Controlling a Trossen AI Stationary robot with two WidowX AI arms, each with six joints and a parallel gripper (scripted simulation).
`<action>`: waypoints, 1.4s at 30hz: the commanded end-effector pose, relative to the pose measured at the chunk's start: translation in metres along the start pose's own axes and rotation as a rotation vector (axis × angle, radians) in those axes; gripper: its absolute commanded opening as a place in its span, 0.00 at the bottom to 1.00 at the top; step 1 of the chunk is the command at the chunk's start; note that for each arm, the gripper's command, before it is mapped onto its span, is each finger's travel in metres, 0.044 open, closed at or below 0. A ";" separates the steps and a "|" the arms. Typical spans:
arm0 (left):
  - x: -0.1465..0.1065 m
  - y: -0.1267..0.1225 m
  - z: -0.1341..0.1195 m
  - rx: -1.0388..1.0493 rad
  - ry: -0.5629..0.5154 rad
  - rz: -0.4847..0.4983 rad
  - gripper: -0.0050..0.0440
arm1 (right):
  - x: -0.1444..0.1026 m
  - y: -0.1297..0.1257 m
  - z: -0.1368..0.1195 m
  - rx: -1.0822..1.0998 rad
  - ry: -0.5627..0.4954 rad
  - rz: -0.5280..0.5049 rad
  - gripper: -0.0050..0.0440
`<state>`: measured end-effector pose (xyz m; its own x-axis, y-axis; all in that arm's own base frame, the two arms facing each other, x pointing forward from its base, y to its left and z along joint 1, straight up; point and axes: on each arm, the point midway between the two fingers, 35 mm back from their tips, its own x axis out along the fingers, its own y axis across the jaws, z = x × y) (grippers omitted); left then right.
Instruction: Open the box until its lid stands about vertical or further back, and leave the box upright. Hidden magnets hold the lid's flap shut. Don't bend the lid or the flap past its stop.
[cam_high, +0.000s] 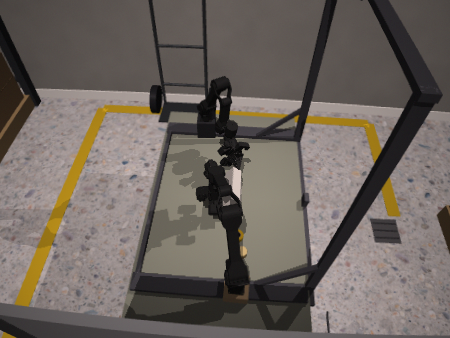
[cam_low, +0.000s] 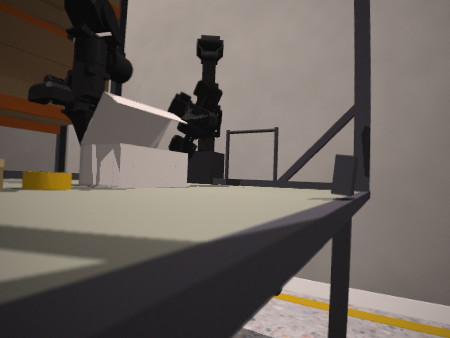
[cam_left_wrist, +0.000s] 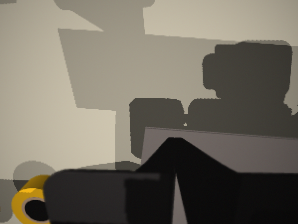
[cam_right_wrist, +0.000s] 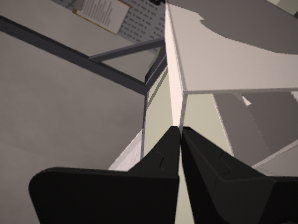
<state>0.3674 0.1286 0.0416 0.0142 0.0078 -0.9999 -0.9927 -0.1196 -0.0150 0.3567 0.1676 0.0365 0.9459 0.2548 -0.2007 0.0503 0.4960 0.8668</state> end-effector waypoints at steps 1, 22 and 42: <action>-0.005 -0.002 -0.001 0.002 0.000 -0.014 0.00 | 0.000 0.001 0.002 0.045 0.002 0.012 0.12; -0.005 -0.002 -0.001 0.002 0.000 -0.014 0.00 | -0.001 0.004 0.003 0.189 0.021 0.047 0.12; -0.005 -0.002 -0.001 0.002 0.000 -0.014 0.00 | -0.002 0.008 0.003 0.285 0.039 0.071 0.12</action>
<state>0.3674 0.1286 0.0416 0.0142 0.0078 -0.9999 -0.9927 -0.1196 -0.0150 0.3563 0.1685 0.0427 0.9381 0.3096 -0.1554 0.0829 0.2349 0.9685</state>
